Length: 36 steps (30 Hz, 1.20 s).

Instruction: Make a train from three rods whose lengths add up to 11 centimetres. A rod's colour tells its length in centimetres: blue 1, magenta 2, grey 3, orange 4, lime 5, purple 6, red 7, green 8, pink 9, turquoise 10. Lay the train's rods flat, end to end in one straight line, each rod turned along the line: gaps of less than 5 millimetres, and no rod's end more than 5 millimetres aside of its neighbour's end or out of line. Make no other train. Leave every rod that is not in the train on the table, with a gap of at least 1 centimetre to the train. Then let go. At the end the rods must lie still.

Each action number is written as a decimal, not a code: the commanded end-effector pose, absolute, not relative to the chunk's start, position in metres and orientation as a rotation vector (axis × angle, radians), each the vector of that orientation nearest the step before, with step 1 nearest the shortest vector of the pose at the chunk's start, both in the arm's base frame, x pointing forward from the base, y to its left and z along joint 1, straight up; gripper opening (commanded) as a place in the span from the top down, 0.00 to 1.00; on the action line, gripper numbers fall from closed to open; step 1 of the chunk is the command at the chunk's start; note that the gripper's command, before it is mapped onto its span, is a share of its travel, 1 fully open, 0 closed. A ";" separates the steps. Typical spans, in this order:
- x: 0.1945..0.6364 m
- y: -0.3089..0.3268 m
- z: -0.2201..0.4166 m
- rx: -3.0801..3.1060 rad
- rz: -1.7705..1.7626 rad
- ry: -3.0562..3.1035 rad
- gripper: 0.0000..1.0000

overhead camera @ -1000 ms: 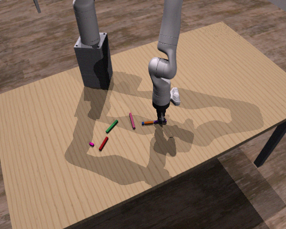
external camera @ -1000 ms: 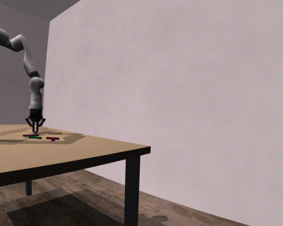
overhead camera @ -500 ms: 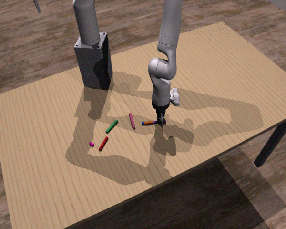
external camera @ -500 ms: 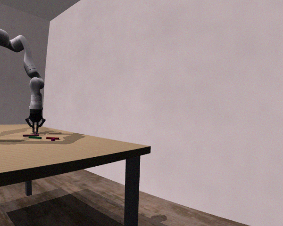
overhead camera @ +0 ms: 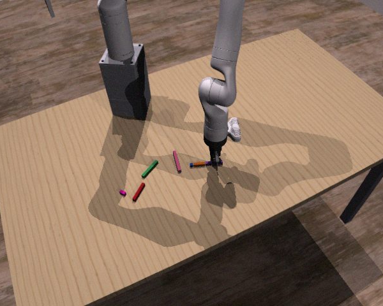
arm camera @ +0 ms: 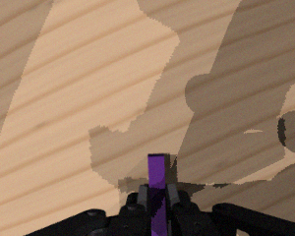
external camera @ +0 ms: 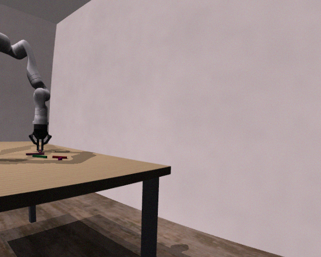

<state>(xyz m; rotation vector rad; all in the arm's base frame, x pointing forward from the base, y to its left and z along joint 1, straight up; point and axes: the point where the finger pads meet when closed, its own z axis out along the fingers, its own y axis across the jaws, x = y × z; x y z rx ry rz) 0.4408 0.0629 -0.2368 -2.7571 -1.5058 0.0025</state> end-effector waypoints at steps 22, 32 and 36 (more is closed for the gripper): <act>0.442 0.063 -0.236 -2.757 0.000 -1.506 0.80; 0.442 0.063 -0.236 -2.757 0.000 -1.506 0.76; 0.442 0.063 -0.236 -2.757 0.000 -1.506 0.76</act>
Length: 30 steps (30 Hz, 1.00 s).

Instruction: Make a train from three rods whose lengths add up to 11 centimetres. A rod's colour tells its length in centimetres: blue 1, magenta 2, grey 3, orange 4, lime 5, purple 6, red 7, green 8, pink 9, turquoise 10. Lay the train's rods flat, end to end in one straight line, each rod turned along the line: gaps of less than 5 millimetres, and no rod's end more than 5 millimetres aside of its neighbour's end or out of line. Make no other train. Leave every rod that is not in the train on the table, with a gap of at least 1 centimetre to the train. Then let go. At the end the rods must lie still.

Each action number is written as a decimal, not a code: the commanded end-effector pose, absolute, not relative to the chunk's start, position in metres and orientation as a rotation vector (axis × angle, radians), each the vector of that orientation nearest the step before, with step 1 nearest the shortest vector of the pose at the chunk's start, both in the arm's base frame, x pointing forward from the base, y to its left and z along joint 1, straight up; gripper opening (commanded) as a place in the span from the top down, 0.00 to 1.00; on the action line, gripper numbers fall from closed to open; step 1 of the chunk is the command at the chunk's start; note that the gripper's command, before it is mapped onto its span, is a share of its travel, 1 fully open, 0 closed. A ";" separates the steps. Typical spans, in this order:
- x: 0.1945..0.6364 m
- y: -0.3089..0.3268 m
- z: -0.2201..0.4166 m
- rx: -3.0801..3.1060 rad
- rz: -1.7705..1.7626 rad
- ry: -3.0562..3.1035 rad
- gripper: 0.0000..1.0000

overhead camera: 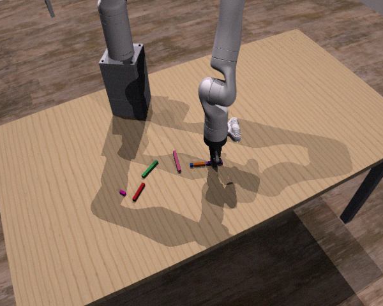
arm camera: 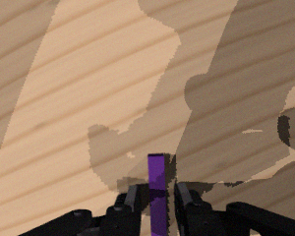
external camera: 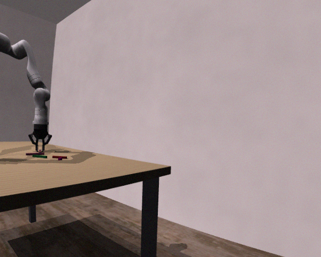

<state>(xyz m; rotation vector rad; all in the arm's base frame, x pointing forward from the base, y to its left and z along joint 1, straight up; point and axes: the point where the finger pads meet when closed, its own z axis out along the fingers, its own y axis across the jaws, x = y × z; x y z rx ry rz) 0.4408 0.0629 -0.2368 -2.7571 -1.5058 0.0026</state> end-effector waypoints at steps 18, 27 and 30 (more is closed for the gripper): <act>0.442 0.063 -0.175 -2.758 0.000 -1.506 0.76; 0.442 0.063 -0.149 -2.758 0.000 -1.506 0.76; 0.442 0.063 -0.146 -2.758 0.000 -1.506 0.76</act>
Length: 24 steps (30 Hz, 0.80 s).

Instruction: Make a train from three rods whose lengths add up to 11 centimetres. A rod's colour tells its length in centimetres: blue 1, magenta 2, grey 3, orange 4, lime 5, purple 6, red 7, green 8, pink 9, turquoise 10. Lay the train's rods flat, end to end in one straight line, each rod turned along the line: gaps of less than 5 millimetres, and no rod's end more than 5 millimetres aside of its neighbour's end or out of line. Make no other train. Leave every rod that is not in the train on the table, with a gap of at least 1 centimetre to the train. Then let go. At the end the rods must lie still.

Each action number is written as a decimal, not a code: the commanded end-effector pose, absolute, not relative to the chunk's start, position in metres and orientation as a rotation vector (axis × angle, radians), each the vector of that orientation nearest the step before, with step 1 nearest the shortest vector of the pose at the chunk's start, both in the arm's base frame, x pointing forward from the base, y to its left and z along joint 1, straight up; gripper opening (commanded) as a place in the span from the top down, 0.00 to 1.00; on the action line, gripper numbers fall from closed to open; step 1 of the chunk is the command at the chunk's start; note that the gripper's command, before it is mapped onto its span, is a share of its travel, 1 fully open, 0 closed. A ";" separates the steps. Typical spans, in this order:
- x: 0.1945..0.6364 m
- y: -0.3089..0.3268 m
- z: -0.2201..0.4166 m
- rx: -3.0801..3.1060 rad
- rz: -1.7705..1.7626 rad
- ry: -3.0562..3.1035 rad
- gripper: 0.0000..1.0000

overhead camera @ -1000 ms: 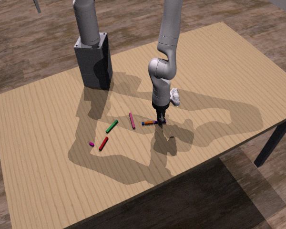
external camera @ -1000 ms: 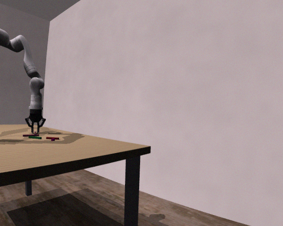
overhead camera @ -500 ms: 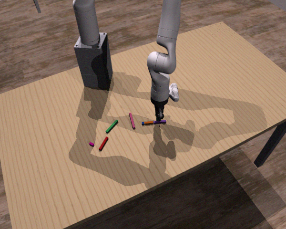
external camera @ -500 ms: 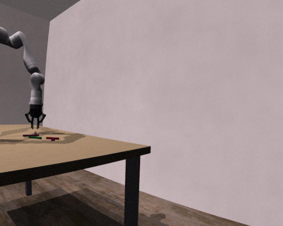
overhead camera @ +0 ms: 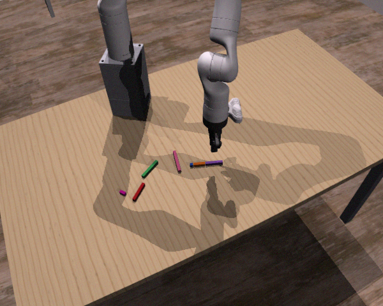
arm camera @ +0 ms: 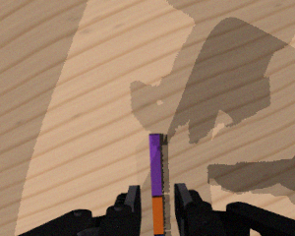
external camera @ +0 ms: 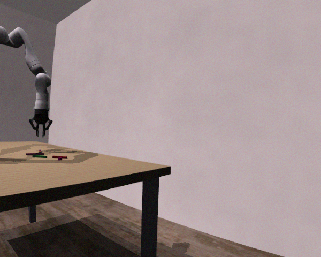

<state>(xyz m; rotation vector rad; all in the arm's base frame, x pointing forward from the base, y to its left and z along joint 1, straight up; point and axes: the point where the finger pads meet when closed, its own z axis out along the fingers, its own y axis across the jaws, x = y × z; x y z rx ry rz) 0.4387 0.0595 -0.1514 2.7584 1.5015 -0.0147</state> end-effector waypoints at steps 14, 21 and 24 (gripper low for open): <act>0.442 0.063 -0.146 2.757 0.000 1.506 0.00; 0.442 0.063 -0.146 2.757 0.000 1.506 0.00; 0.442 0.063 -0.146 2.757 0.000 1.506 0.00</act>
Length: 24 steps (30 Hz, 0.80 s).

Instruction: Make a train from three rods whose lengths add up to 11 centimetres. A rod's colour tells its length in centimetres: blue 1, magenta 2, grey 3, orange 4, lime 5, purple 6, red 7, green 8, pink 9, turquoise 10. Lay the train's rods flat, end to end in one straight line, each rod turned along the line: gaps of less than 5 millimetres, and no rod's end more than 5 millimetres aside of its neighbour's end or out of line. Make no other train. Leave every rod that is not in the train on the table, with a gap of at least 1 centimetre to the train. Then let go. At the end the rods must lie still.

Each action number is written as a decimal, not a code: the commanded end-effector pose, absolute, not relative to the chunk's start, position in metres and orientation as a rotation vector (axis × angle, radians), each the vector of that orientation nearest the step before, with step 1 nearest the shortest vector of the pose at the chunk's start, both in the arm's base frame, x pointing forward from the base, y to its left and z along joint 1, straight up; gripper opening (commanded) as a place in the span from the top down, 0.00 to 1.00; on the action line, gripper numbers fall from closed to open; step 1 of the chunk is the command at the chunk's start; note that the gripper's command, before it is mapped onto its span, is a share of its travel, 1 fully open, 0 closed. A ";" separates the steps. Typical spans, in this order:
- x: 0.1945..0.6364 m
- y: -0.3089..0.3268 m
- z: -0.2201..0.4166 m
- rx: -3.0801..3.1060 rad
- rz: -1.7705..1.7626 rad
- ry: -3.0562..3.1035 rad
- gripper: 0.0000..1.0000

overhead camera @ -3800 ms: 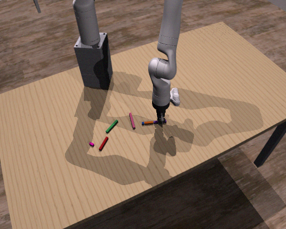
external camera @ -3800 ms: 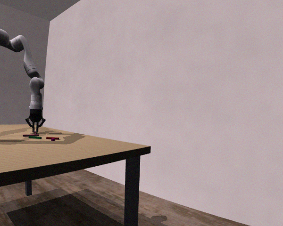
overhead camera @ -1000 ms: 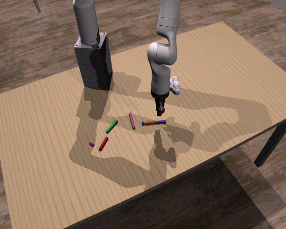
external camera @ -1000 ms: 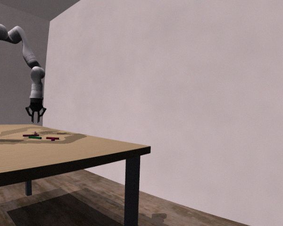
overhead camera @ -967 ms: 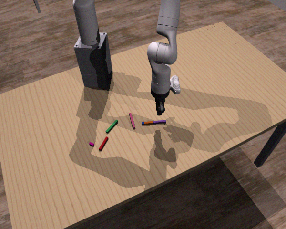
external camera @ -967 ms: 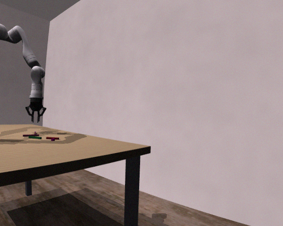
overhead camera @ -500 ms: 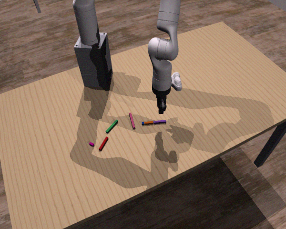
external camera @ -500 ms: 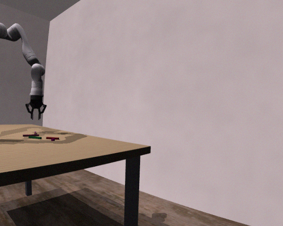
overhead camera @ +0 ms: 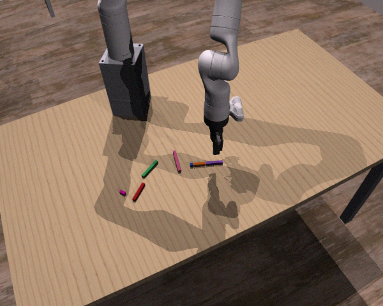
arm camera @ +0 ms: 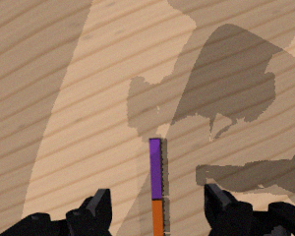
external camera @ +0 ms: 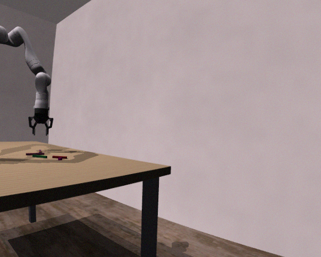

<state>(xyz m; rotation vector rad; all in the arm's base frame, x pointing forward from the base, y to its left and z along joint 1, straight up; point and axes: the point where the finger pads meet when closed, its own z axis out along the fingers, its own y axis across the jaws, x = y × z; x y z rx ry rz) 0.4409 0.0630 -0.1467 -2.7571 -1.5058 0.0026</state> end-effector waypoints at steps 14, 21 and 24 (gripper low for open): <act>0.442 0.063 -0.106 -2.758 0.000 -1.506 0.00; 0.442 0.063 -0.079 -2.758 0.000 -1.506 0.00; 0.442 0.063 -0.067 -2.758 0.000 -1.506 0.00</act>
